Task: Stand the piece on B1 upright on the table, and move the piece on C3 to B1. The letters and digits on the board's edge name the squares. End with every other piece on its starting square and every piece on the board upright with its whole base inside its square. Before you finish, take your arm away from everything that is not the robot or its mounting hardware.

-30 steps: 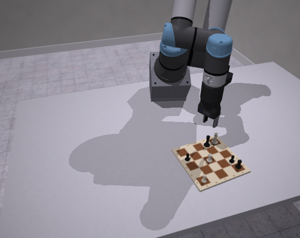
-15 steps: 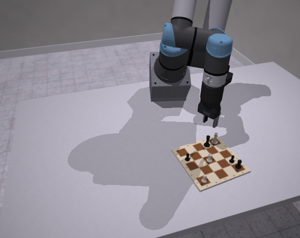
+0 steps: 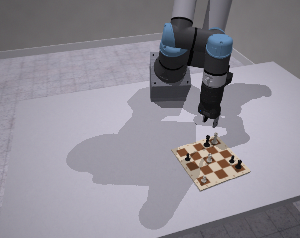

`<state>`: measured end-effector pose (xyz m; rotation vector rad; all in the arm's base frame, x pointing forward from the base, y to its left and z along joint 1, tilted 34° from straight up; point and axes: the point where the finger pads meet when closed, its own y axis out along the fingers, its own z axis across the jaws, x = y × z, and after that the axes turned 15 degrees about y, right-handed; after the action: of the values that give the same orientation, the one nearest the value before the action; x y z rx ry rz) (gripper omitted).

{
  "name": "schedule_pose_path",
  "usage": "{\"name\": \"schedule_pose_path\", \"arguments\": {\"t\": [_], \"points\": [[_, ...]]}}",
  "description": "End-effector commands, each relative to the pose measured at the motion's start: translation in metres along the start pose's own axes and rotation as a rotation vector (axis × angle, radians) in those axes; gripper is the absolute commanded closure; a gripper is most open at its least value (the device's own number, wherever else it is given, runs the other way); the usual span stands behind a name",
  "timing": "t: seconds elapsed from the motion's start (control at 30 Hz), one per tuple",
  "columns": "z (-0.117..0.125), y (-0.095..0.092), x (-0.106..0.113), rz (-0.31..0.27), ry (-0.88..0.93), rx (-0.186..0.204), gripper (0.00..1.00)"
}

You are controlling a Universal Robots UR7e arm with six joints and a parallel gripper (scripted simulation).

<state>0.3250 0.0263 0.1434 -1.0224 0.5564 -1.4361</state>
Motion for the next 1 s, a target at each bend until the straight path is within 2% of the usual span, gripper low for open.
{"name": "schedule_pose_path", "arguments": {"t": [0.0,0.97], "points": [[-0.002,0.004,-0.002,0.003,-0.001,-0.004,0.21],[-0.001,0.039,-0.004,0.003,-0.001,-0.004,0.21]]}}
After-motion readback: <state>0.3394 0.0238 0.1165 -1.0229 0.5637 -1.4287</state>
